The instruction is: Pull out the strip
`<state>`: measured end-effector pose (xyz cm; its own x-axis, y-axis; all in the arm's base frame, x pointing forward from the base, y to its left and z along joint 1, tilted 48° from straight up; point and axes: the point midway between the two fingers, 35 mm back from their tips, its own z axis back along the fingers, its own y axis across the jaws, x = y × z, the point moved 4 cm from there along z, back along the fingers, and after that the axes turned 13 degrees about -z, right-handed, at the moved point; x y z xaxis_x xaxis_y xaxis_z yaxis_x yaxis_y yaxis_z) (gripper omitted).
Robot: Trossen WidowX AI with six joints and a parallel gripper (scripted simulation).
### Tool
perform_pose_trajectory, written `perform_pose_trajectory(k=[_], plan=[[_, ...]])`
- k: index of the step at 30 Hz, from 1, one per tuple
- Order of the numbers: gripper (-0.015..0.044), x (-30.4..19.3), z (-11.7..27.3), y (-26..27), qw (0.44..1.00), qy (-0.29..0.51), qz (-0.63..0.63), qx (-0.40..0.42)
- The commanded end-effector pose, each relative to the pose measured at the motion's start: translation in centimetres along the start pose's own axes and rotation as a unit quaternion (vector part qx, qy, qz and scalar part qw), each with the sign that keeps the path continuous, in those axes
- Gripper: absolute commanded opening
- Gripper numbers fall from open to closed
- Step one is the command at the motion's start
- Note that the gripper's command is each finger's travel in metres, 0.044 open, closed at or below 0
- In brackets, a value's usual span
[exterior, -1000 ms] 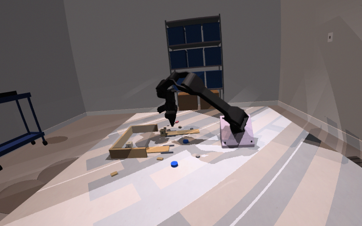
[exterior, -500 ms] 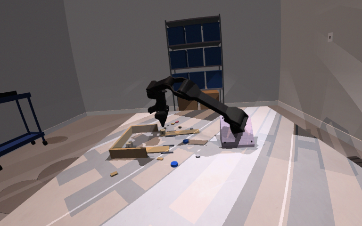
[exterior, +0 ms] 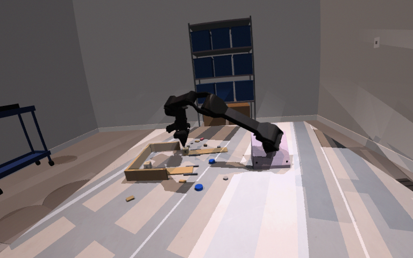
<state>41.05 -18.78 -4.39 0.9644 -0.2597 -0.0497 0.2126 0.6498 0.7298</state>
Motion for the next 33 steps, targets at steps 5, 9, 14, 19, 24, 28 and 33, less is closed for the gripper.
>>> perform_pose_trajectory(k=[5,9,14,19,24,28,33], plan=[[0.0250,-0.1,-1.8,0.0,1.000,0.004,-0.004,0.003],[0.0250,-0.1,-2.4,0.0,1.000,0.004,-0.004,0.003],[0.0250,-0.1,-3.2,0.0,1.000,0.004,-0.003,0.003],[0.0250,-0.2,-4.0,0.1,1.000,0.005,-0.003,0.004],[0.0250,-0.2,-4.6,0.1,1.000,0.005,-0.003,0.004],[0.0250,-0.2,-4.6,0.1,1.000,0.005,-0.003,0.004],[0.0158,-0.1,-4.4,0.0,1.000,0.003,-0.001,0.002]])
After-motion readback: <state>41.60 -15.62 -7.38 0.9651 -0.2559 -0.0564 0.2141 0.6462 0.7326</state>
